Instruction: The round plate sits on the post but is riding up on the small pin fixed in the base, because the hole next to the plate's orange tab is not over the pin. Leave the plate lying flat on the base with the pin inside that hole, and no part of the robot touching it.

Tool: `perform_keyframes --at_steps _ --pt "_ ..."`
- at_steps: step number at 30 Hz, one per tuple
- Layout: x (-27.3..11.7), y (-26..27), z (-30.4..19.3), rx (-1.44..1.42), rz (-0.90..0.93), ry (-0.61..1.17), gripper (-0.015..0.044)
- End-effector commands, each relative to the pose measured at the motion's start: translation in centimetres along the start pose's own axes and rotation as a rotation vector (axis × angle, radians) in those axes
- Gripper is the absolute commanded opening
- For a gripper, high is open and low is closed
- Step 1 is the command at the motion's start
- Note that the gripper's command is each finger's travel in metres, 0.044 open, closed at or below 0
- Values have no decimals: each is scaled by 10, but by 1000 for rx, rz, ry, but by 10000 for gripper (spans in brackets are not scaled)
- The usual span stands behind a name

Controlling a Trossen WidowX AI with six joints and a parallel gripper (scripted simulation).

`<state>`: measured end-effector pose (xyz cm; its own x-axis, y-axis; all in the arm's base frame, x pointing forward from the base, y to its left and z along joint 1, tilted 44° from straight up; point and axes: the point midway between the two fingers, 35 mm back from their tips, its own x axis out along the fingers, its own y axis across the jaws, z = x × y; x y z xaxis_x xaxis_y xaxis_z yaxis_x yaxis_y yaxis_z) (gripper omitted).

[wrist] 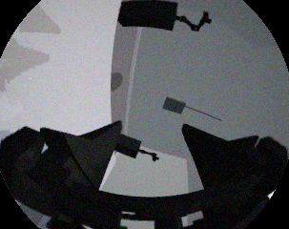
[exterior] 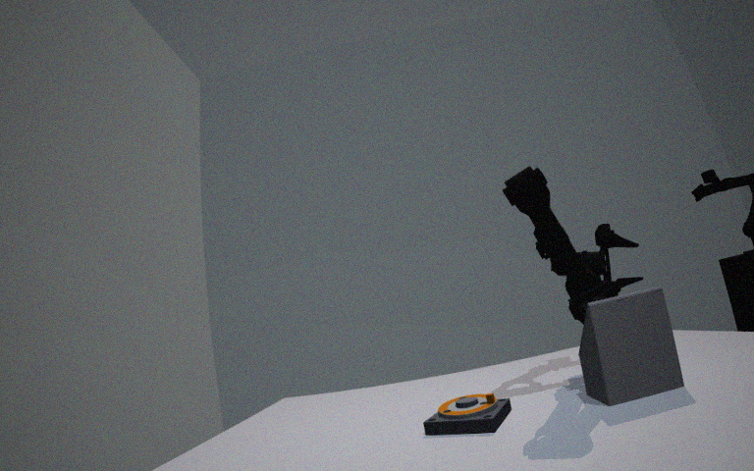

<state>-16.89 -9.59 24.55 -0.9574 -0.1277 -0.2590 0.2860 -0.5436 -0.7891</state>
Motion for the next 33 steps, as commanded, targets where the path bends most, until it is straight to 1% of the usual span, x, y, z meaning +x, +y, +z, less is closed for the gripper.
perform_keyframes --at_steps 1,4,8,10,15,18,24,26,32,33 --pt "0 2 1 -2 8 -5 374" --pt "-2 23 18 -32 115 -79 295" --pt "-24 54 51 -68 262 -207 190" --pt "-28 59 54 -100 289 -231 137" --pt "-66 94 82 -190 459 -379 6" --pt "-83 106 90 -194 528 -428 0" --pt "-153 143 105 -254 748 -575 0" --pt "-162 147 105 -269 773 -592 0" --pt "-245 176 91 -410 988 -738 0" --pt "-247 177 90 -415 994 -742 0"
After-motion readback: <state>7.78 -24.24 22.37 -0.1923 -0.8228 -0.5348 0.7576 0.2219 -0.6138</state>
